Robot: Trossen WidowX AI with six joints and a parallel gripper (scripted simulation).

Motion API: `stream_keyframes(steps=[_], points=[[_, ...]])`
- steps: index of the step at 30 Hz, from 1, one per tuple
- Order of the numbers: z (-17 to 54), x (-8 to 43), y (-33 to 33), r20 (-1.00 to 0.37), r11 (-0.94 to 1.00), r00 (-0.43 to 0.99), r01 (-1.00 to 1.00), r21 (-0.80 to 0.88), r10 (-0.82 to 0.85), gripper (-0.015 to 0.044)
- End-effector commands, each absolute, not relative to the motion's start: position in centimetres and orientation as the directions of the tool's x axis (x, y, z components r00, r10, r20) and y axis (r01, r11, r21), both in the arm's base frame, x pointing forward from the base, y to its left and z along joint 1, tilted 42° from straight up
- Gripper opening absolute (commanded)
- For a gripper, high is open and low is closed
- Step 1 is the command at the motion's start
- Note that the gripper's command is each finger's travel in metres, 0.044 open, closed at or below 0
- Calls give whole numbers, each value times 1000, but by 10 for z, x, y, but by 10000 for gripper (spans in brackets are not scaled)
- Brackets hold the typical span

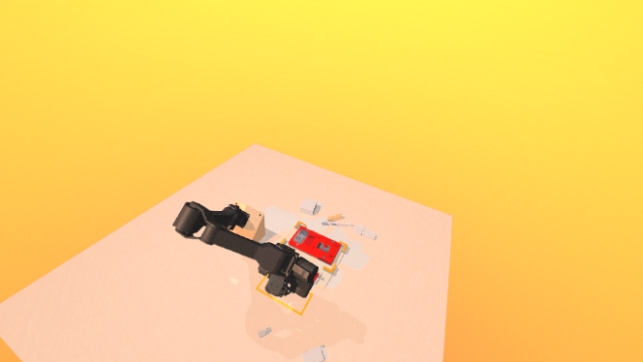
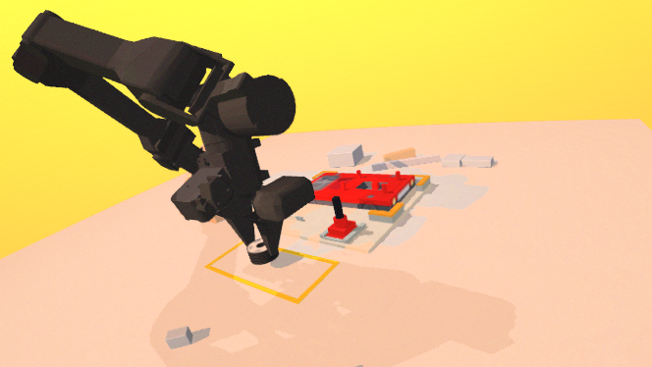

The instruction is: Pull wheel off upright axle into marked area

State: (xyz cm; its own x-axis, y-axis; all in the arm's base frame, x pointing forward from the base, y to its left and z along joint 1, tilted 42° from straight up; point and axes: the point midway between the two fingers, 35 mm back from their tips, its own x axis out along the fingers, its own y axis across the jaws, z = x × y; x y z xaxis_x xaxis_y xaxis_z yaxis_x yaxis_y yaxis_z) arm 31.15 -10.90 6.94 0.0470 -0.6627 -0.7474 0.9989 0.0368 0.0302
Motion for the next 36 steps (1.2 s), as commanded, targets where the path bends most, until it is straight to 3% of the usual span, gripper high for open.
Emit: stream_keyframes(steps=[1, 8, 19, 31, 36], points=[[54, 307, -122, -745, 40, 39, 999, 17, -666, 0], [54, 307, -122, -745, 40, 39, 999, 17, -666, 0], [59, 310, -119, -745, 37, 45, 999, 27, -665, 289], [101, 308, -80, -746, 40, 39, 999, 16, -664, 300], [101, 267, -47, -755, 45, 38, 999, 11, -655, 431]])
